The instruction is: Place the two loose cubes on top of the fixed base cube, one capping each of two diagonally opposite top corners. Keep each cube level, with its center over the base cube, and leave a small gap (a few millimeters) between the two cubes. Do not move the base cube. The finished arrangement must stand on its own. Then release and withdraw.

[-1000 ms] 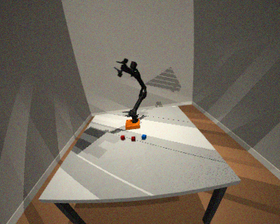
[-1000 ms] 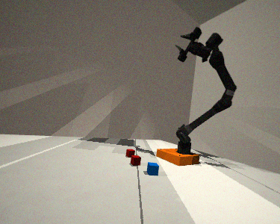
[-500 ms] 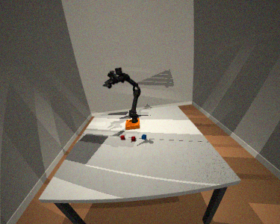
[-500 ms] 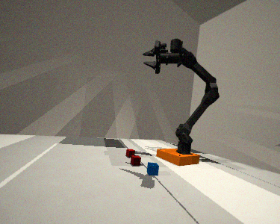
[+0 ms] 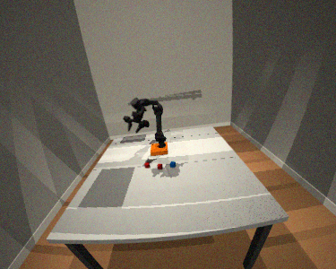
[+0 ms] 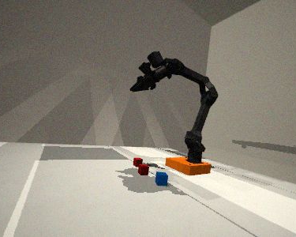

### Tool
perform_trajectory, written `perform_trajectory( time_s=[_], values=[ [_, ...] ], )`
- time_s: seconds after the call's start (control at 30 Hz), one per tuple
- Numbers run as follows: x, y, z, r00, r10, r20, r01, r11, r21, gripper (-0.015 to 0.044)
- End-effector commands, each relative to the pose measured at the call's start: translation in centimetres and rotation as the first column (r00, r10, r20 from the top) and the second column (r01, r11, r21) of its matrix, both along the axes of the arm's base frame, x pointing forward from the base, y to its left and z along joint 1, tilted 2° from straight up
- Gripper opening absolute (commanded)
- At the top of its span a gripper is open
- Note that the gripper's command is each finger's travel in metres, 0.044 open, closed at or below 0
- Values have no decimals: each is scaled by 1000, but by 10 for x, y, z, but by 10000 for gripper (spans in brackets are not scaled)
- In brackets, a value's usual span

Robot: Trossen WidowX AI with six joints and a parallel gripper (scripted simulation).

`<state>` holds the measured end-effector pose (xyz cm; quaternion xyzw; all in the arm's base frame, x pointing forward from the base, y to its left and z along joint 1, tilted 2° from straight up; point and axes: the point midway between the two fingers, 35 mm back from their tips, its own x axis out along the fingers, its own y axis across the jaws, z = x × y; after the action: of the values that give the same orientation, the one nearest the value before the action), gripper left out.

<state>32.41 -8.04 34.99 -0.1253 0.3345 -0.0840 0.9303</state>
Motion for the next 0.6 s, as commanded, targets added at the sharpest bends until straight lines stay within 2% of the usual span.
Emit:
perform_trajectory(
  time_s=[0.0,0.1,0.23,0.4,0.57],
  values=[
    [11,21,-47,963,181,-202,-201,976,-80,265],
    [14,40,-82,875,326,-359,-387,915,-114,265],
    [11,65,-127,683,486,-545,-628,772,-99,265],
    [-3,96,-179,350,610,-711,-862,506,10,265],
    [-25,120,-219,0,629,-777,-962,213,173,265]
  ],
)
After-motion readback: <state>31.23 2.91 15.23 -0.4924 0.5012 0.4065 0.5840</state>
